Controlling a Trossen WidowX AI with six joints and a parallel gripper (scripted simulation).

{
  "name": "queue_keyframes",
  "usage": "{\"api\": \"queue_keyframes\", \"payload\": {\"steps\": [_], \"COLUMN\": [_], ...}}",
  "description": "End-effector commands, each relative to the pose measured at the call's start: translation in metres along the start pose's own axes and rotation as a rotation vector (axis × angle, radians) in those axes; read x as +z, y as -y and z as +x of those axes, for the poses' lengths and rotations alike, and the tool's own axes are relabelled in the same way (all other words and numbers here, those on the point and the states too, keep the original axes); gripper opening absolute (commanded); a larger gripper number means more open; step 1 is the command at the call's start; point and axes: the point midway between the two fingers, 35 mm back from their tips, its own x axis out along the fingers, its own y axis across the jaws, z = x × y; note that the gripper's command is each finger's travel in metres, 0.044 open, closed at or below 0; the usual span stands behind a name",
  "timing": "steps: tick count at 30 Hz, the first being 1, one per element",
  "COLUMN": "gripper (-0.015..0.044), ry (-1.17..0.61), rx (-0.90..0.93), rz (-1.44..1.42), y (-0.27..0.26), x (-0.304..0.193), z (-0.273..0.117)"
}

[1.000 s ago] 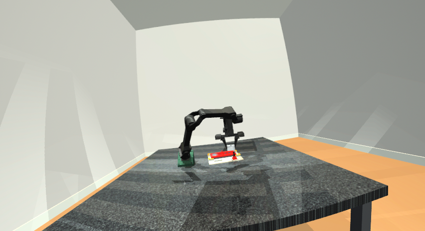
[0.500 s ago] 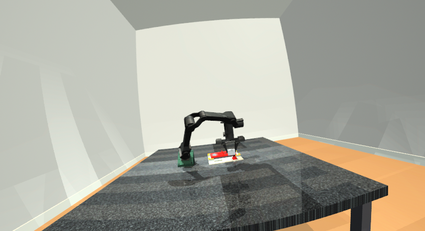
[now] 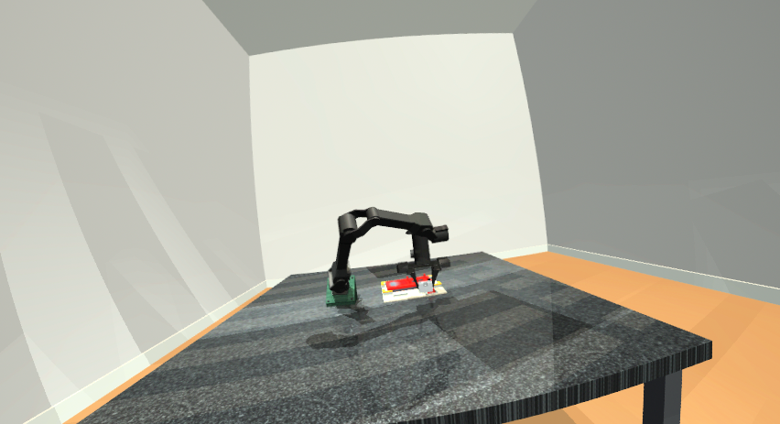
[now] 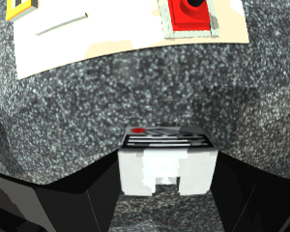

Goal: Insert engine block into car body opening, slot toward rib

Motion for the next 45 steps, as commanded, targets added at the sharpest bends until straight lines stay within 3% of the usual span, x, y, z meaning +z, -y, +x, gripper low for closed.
{"api": "queue_keyframes", "payload": {"steps": [1,31,45], "gripper": [0.0,0.0,0.0368], "ry": [-0.004,-0.006,-0.003], "rx": [0.002,0.002,-0.016], "rz": [-0.008,-0.008,-0.007], "y": [-0.001,-0.001,0.002], "x": [0.0,-0.001,0.001], "z": [0.009,0.055,0.047]}}
